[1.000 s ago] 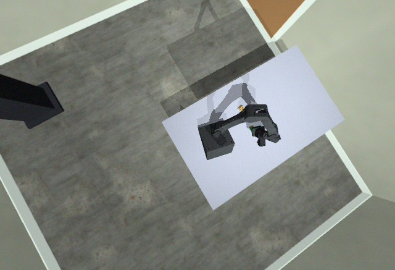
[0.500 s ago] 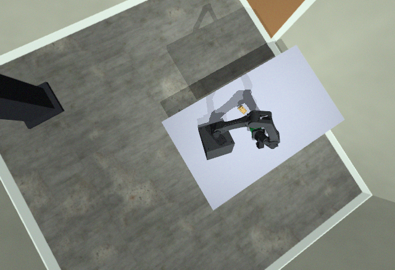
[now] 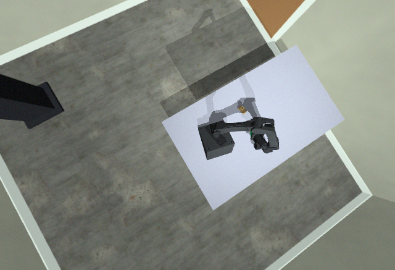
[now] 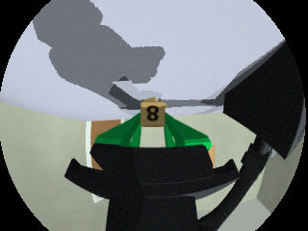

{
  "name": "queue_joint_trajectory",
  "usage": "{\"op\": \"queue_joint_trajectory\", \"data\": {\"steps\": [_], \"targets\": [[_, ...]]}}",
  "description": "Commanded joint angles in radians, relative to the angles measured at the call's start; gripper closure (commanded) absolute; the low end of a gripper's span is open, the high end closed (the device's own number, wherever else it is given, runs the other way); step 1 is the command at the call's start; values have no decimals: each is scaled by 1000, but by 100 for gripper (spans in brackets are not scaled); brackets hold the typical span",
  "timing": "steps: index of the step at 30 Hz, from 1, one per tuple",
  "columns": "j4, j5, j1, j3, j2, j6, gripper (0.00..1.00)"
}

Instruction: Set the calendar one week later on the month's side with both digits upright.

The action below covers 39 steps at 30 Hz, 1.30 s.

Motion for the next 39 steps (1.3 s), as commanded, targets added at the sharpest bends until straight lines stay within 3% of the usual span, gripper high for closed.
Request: {"op": "queue_joint_trajectory", "data": {"steps": [1,39], "targets": [[-42,-21,-10,21,-29,-28,74],[68,-44,32,-27,49,10,74]]}}
